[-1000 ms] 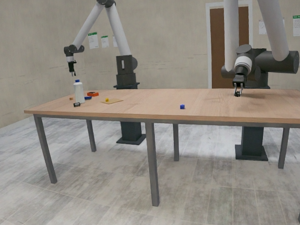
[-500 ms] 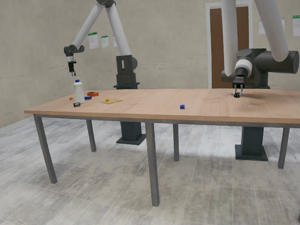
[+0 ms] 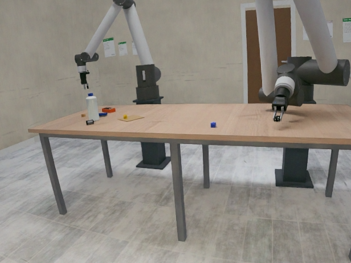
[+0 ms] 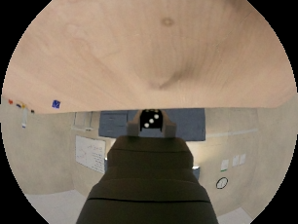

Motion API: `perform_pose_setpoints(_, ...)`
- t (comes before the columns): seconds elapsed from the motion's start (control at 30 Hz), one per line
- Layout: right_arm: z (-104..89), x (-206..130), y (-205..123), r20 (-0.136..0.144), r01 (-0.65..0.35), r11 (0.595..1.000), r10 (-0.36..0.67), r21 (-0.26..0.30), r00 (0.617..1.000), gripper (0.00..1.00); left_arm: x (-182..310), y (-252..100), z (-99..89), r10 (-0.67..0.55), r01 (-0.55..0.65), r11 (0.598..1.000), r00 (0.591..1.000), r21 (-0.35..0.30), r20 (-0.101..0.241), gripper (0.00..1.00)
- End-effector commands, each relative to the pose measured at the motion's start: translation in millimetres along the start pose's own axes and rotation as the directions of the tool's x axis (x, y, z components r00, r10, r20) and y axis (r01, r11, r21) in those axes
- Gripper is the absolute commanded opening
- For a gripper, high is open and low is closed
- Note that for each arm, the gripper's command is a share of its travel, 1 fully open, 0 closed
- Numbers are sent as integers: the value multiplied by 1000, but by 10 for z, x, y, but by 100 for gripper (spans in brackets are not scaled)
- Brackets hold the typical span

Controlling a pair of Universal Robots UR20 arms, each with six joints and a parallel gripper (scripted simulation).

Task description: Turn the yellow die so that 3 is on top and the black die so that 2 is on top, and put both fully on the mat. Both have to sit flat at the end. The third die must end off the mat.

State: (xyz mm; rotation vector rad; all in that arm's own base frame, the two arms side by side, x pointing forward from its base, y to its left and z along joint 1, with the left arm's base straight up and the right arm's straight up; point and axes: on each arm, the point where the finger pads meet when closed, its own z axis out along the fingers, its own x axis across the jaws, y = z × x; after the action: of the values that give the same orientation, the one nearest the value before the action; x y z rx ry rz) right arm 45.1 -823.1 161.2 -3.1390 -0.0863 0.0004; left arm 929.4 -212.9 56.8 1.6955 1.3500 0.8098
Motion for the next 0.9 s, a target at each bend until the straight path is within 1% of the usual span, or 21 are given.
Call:
perform_pose_setpoints(0.0, -7, 1, 6, 0, 0, 1000, 0, -1, 1000, 100, -1, -145, 82, 0, 0, 1000, 1000, -2, 0, 49)
perform_pose_setpoints(0.27, -7, 1, 6, 0, 0, 1000, 0, -1, 1000, 100, -1, -208, 116, 0, 0, 1000, 1000, -2, 0, 49)
perform_pose_setpoints(0.87, -7, 1, 6, 0, 0, 1000, 0, -1, 1000, 100, -1, -212, 118, 0, 0, 1000, 1000, -2, 0, 49)
